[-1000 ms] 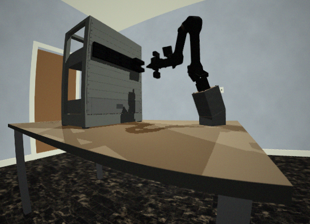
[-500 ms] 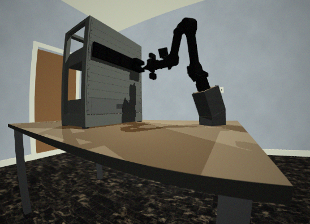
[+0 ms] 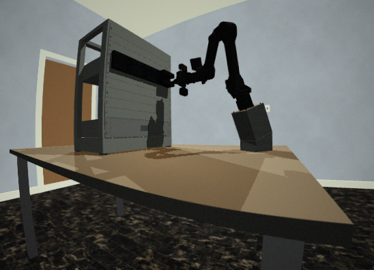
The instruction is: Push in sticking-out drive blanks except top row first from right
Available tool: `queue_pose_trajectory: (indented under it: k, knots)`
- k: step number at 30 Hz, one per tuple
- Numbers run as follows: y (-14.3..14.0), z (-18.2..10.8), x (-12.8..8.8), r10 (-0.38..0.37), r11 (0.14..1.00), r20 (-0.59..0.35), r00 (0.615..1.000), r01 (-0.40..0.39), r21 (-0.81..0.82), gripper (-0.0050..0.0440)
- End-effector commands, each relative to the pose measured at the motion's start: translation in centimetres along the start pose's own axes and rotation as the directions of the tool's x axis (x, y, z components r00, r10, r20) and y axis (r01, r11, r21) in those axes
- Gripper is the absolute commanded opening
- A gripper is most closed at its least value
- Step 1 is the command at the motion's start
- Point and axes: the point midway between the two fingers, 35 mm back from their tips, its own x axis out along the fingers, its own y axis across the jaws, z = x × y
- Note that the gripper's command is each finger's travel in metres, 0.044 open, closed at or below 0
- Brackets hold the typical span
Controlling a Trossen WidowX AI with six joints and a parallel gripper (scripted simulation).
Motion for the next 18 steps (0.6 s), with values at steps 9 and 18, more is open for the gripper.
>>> queue_pose_trajectory:
  k: [9, 18]
  knots:
    - [-1.12, 0.33, 0.79, -0.021, 1.000, 0.004, 1.000, 0.021, -0.012, 0.0000]
    - [-1.12, 0.33, 0.79, -0.021, 1.000, 0.004, 1.000, 0.021, -0.012, 0.0000]
